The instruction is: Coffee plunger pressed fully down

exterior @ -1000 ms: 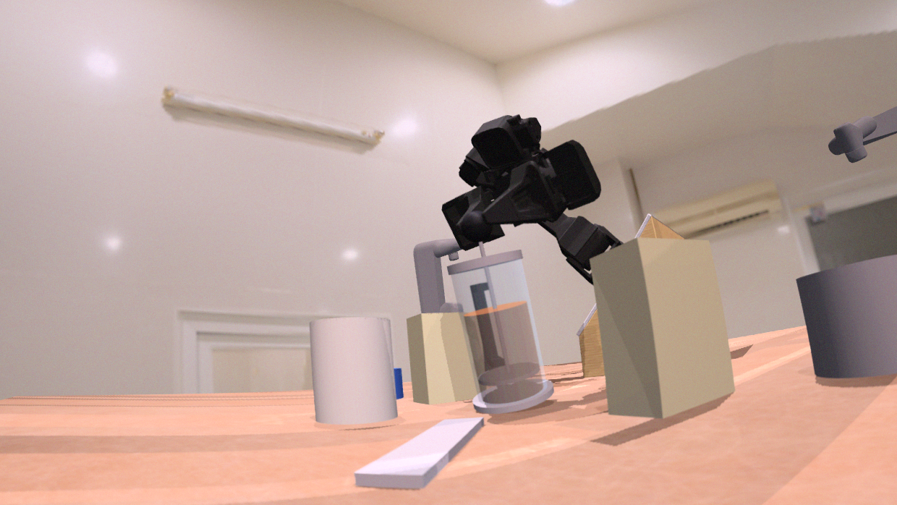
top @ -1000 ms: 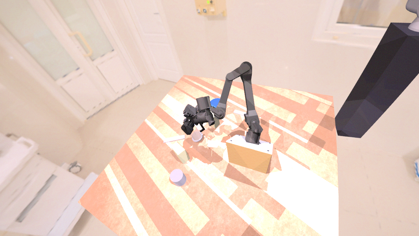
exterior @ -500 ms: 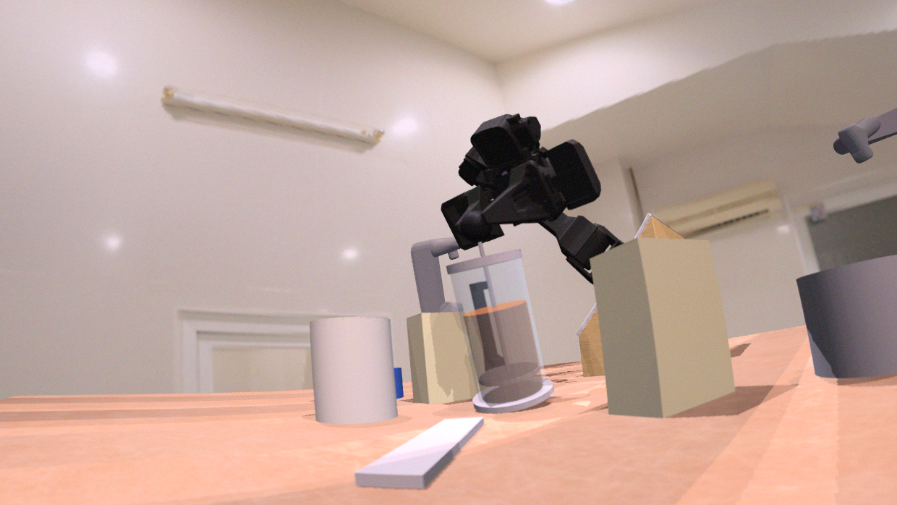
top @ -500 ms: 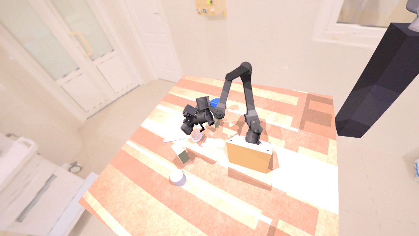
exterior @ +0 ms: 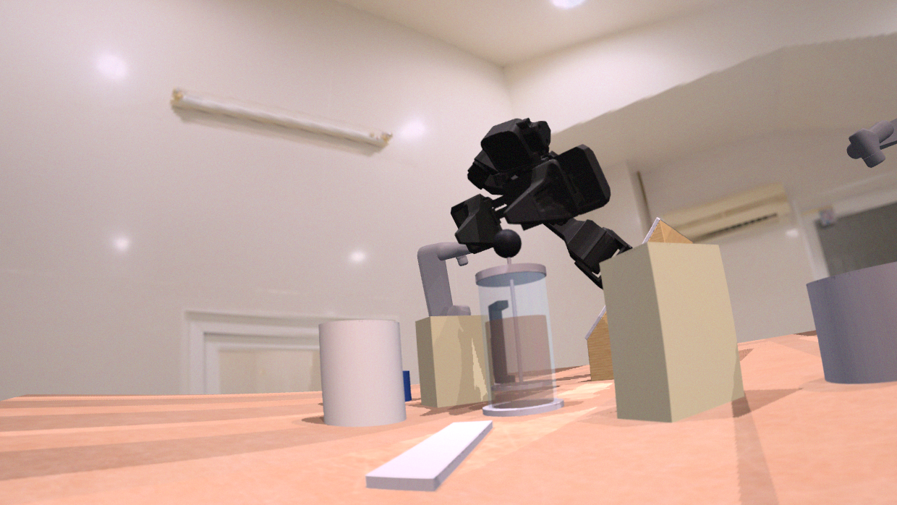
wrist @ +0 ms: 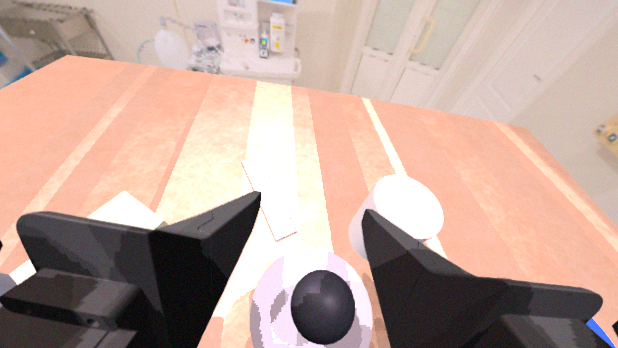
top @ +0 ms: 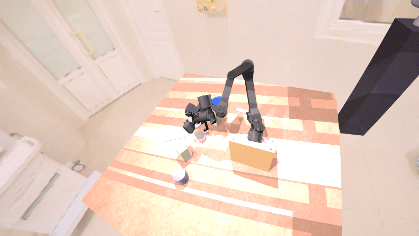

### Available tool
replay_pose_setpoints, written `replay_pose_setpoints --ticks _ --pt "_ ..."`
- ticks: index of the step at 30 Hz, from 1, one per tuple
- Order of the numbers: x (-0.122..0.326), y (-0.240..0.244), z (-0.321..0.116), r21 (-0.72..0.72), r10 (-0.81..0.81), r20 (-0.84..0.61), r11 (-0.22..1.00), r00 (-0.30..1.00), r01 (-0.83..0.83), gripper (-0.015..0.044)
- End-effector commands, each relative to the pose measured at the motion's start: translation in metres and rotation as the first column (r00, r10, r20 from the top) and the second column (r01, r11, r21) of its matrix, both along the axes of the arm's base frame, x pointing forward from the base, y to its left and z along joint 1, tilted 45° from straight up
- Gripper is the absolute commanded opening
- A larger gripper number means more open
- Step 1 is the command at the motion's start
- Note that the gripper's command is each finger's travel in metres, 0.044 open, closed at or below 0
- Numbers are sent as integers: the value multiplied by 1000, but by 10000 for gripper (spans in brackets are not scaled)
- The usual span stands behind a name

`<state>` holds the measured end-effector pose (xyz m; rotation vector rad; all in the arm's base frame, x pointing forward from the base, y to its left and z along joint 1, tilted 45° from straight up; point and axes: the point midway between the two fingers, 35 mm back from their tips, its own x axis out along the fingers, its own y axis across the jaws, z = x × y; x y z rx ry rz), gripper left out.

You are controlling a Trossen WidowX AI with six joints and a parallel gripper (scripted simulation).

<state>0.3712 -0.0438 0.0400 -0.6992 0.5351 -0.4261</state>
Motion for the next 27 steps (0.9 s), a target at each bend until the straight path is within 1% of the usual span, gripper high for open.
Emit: replay_pose_setpoints --ticks 1,3,4,10,18,27 --pt "0 0 0 4 1 0 1000 1000 -1 381" --pt "0 0 0 4 1 0 1000 1000 -1 434" --pt "0 0 0 4 1 0 1000 1000 -1 440" --pt "-2 12 10 8 -1 -6 1000 1000 1 440" --pt "-28 56 59 0 -6 -15 1000 1000 6 440" --pt "-29 57 59 0 -6 -15 1000 1000 6 440"
